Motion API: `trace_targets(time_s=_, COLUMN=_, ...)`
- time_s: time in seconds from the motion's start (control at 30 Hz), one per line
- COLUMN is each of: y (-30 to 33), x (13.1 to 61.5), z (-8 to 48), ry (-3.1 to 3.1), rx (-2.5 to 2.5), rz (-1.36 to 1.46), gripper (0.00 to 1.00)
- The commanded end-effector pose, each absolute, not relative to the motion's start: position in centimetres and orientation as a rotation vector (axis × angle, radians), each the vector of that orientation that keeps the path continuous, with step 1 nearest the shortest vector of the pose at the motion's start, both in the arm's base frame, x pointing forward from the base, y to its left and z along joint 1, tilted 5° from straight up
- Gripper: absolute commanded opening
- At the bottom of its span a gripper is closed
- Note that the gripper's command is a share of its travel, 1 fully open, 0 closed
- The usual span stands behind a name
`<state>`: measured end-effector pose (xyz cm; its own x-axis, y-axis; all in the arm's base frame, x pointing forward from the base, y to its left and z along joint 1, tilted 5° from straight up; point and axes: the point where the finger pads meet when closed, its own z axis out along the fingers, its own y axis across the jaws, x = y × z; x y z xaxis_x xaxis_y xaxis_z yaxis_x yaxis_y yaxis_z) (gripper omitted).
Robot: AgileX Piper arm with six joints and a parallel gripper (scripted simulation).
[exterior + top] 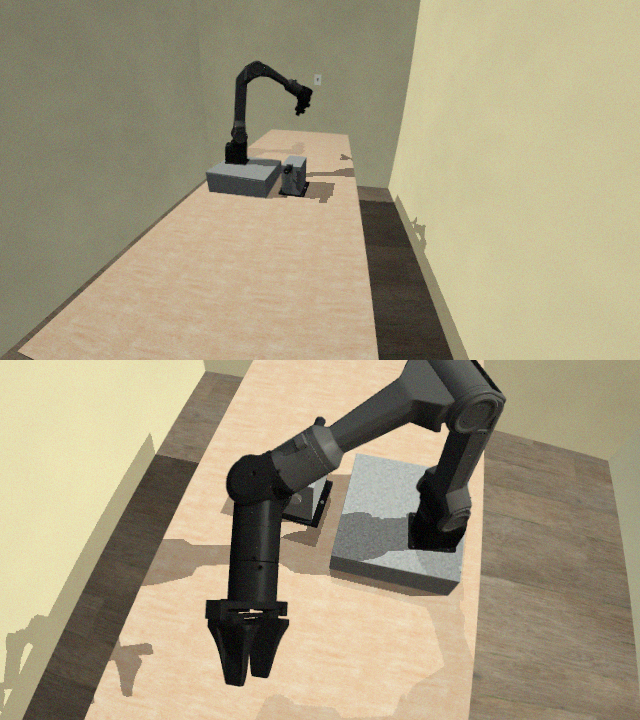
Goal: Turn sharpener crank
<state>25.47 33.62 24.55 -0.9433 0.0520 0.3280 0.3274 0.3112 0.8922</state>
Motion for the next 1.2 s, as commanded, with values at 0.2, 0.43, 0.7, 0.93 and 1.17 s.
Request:
trace_targets(time_s=0.2, y=30.6, x=27.8, z=23.6, ry=-2.422, rx=-0.497, rz=-1.613, gripper=0.69)
trace_targets(time_s=0.43, y=28.6, x=29.2, z=22.8, ry=-2.437, rx=-0.525, rz=-1.596, gripper=0.69)
trace_targets(time_s=0.7, y=25.3, x=31.1, z=21.7, ry=-2.486, rx=-0.644, rz=-1.539, gripper=0.69)
trace_targets(time_s=0.93, y=23.1, x=32.1, z=21.1, ry=-2.529, rx=-0.77, rz=-1.476, gripper=0.69)
trace_targets(time_s=1.17, y=19.9, x=33.3, z=20.4, ry=-2.565, rx=-0.906, rz=-1.413, gripper=0.69)
